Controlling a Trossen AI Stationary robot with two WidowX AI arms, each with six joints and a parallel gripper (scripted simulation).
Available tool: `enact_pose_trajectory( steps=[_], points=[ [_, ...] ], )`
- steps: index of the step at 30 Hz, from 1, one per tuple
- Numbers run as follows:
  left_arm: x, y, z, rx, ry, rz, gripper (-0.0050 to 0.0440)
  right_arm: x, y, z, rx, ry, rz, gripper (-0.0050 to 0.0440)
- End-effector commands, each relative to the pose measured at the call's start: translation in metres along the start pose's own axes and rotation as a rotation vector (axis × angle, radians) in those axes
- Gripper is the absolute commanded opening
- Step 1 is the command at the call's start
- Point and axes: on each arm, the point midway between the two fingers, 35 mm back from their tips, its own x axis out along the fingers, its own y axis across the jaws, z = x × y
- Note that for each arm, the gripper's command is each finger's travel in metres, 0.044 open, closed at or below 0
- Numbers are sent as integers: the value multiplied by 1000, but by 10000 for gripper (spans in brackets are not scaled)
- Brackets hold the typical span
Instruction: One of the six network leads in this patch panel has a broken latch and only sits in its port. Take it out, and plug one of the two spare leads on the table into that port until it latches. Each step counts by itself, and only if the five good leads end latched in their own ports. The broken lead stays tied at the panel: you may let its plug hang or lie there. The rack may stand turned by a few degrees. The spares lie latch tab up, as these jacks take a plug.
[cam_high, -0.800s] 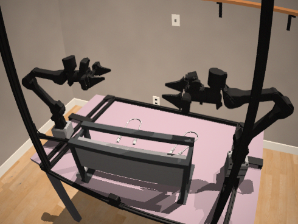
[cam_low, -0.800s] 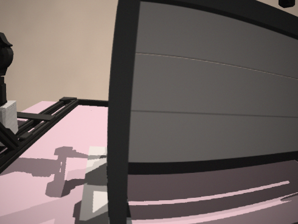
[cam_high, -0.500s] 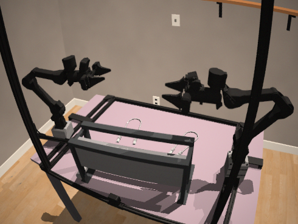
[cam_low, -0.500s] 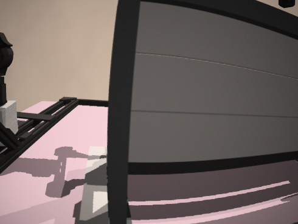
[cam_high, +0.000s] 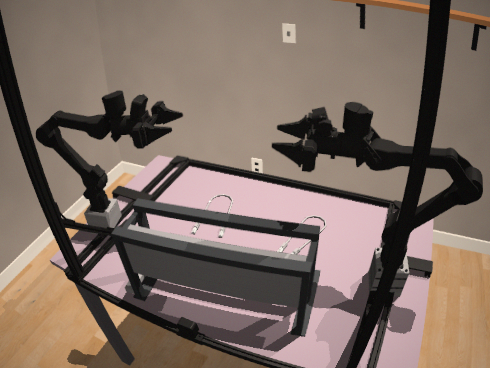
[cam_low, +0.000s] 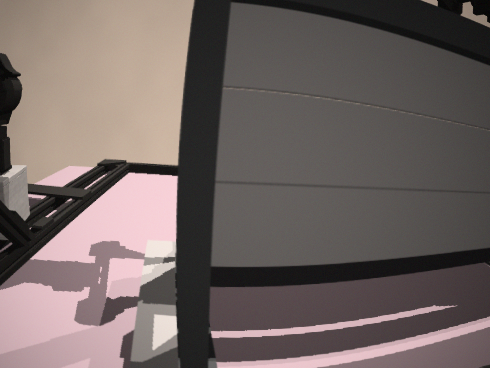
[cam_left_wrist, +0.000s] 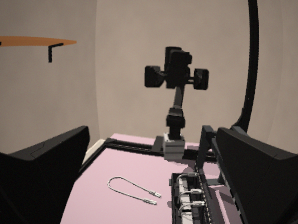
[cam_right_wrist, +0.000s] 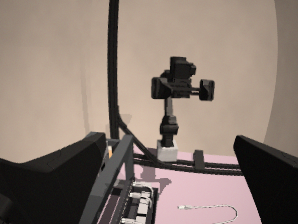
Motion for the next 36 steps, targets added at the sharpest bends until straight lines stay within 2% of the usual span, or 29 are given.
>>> enact_pose_trajectory(
  steps=[1, 10, 11, 27, 28, 36],
  points=[
    [0, 0, 0, 0, 0, 0, 440, 0, -1, 0, 3, 0, 15, 440],
    [0, 0, 0, 0, 0, 0, 440, 0, -1, 0, 3, 0, 15, 440],
    [0, 0, 0, 0, 0, 0, 440, -4, -48, 1, 0, 1, 10, 440],
    [0, 0, 0, 0, 0, 0, 440, -4, -48, 1, 0, 1, 10, 440],
    [0, 0, 0, 0, 0, 0, 440, -9, -39, -26, 156, 153, -102, 176],
    [0, 0, 0, 0, 0, 0, 440, -9, -39, -26, 156, 153, -102, 176]
  ],
)
